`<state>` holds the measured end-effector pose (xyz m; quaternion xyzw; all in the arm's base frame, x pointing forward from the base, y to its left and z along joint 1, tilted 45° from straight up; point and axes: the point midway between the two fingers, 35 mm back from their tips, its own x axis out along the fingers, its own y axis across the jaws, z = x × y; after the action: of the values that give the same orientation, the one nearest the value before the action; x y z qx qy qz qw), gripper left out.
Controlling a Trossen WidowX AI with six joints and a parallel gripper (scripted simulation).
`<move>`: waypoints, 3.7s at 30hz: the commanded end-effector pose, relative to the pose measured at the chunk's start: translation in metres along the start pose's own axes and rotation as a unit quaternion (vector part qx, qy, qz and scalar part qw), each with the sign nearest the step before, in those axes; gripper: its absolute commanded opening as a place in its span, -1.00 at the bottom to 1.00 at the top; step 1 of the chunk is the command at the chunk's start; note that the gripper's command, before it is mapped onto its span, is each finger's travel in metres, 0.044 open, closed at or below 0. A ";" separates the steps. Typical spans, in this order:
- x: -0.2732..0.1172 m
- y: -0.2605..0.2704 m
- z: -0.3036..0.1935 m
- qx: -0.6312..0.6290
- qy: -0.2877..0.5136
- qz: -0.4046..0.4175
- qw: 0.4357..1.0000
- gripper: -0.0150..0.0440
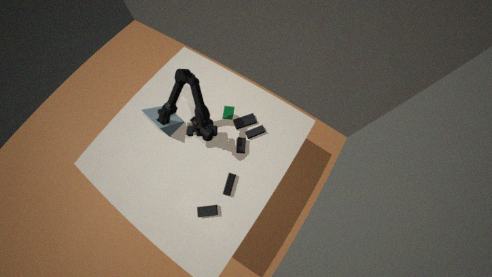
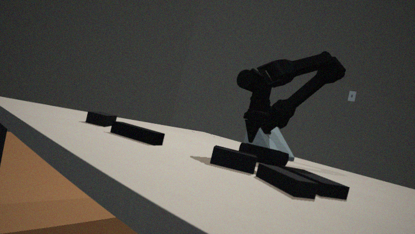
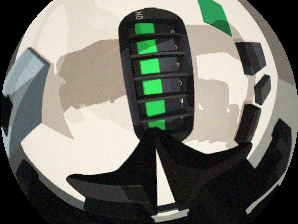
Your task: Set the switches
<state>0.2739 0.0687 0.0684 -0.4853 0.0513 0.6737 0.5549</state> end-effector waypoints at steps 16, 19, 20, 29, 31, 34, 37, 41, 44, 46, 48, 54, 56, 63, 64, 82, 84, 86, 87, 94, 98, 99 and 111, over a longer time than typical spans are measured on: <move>-0.033 -0.013 0.049 -0.002 0.005 -0.007 1.000 -0.49; -0.033 -0.013 0.049 -0.002 0.005 -0.007 1.000 -0.49; -0.033 -0.013 0.049 -0.002 0.005 -0.007 1.000 -0.49; -0.033 -0.013 0.049 -0.002 0.005 -0.007 1.000 -0.49; -0.033 -0.013 0.049 -0.002 0.005 -0.007 1.000 -0.49; -0.033 -0.013 0.049 -0.002 0.005 -0.007 1.000 -0.49; -0.033 -0.013 0.049 -0.002 0.005 -0.007 1.000 -0.49; -0.029 -0.020 0.048 -0.003 0.006 -0.007 1.000 -0.49; -0.010 -0.050 0.049 -0.003 0.006 -0.008 1.000 -0.49; -0.005 -0.058 0.049 -0.003 0.005 -0.008 1.000 -0.49; -0.005 -0.058 0.049 -0.003 0.005 -0.008 1.000 -0.49; -0.005 -0.058 0.049 -0.003 0.005 -0.008 1.000 -0.49; -0.006 -0.056 0.050 -0.003 0.003 -0.009 1.000 -0.49; -0.006 -0.056 0.050 -0.003 0.003 -0.009 1.000 -0.49; -0.009 -0.056 0.050 -0.003 0.003 -0.009 1.000 -0.40; -0.056 -0.055 0.050 -0.002 0.003 -0.008 1.000 -0.22; -0.056 -0.055 0.050 -0.002 0.003 -0.008 1.000 -0.40; -0.056 -0.055 0.050 -0.002 0.003 -0.008 1.000 -0.49; -0.056 -0.055 0.050 -0.002 0.003 -0.008 1.000 -0.49; -0.056 -0.055 0.050 -0.002 0.003 -0.008 1.000 -0.49; -0.056 -0.055 0.049 -0.002 0.006 -0.007 1.000 -0.40; -0.056 -0.055 0.049 -0.002 0.006 -0.007 1.000 -0.31; -0.056 -0.055 0.049 -0.002 0.006 -0.007 1.000 0.75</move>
<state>0.2835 0.0803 0.1598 -0.4904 0.0505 0.6672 0.5583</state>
